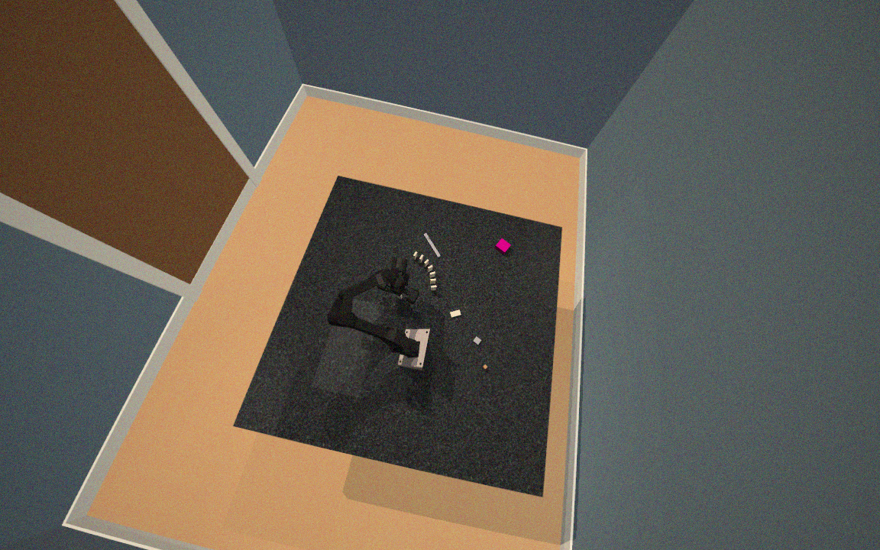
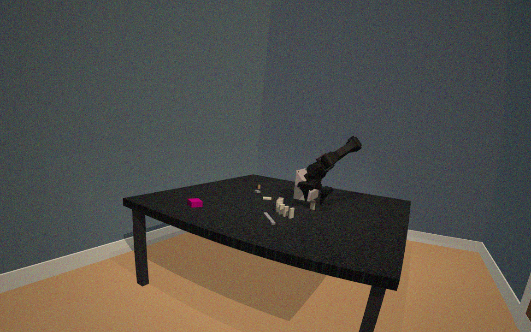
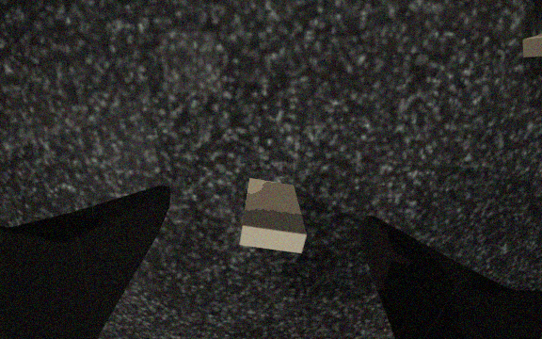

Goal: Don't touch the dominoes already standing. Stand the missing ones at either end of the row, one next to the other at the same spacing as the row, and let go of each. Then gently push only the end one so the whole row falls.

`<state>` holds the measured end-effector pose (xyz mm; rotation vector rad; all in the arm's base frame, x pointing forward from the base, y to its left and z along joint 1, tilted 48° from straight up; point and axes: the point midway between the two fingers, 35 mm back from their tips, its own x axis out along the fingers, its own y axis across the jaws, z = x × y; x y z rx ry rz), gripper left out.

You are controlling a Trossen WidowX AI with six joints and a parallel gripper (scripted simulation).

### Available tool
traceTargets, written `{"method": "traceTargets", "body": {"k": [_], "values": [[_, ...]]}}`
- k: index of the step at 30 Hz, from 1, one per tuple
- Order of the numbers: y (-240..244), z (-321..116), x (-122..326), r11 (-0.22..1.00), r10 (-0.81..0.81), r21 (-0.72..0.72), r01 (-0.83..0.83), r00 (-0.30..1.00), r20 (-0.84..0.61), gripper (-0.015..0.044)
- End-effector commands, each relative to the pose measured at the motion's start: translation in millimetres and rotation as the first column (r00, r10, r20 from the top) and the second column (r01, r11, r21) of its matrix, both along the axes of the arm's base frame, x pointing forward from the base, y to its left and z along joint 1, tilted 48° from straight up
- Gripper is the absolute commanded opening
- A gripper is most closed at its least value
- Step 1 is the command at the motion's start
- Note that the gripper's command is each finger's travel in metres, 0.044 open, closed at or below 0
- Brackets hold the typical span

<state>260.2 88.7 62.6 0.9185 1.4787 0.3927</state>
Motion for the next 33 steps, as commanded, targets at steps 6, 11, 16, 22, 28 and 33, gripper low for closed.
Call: {"method": "traceTargets", "body": {"k": [6,11,16,22,28,33], "values": [[7.3,-7.4,-2.8,1.0,0.001,0.005,-0.001,1.0,-0.015,0.0387],[7.3,-7.4,-2.8,1.0,0.001,0.005,-0.001,1.0,-0.015,0.0256],[7.3,-7.4,-2.8,1.0,0.001,0.005,-0.001,1.0,-0.015,0.0125],[7.3,-7.4,-2.8,1.0,0.001,0.005,-0.001,1.0,-0.015,0.0107],[1.2,-3.2,-1.6,1.0,0.006,-0.003,-0.006,1.0,-0.012,0.0107],[-49.7,37.0,-0.9,0.999,0.019,-0.028,-0.019,1.0,-0.007,0.0107]]}}
